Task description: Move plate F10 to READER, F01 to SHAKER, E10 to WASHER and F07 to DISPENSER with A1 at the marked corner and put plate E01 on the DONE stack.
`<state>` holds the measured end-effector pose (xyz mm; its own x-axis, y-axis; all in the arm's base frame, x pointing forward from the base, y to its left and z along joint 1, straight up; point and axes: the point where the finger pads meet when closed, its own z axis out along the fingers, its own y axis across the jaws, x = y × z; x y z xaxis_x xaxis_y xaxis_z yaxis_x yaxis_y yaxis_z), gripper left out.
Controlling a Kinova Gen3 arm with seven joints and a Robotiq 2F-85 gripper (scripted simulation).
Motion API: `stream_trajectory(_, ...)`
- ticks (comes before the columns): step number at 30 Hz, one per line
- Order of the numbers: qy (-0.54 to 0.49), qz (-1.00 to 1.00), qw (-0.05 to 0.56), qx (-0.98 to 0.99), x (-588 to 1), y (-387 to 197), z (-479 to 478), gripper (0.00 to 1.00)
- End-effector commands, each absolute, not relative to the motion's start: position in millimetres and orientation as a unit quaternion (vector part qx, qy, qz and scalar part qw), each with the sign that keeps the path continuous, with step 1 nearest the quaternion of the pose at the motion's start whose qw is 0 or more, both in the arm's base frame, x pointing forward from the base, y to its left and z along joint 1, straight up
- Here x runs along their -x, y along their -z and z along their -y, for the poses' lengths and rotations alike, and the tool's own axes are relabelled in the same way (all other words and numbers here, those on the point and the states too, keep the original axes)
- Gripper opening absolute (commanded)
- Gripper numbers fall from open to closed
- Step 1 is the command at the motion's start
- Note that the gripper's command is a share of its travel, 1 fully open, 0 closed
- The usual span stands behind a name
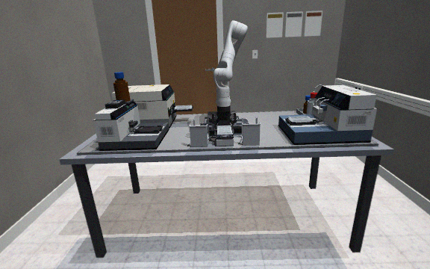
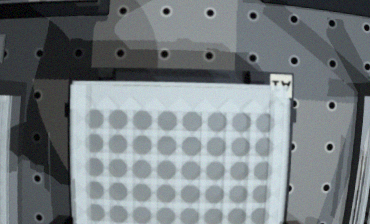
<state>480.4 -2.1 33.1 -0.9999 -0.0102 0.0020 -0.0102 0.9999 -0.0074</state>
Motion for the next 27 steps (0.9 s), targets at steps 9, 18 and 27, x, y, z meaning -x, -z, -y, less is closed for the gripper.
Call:
stream_trajectory(9, -0.004, 1.0, 0.0, -0.005, -480.5, -33.2, 2.3, 0.94)
stream_trajectory(18, -0.004, 1.0, 0.0, -0.005, -480.6, -31.9, 2.4, 0.94)
stream_trajectory(27, -0.003, 1.0, -0.001, -0.005, -480.9, -28.9, 2.5, 0.94)
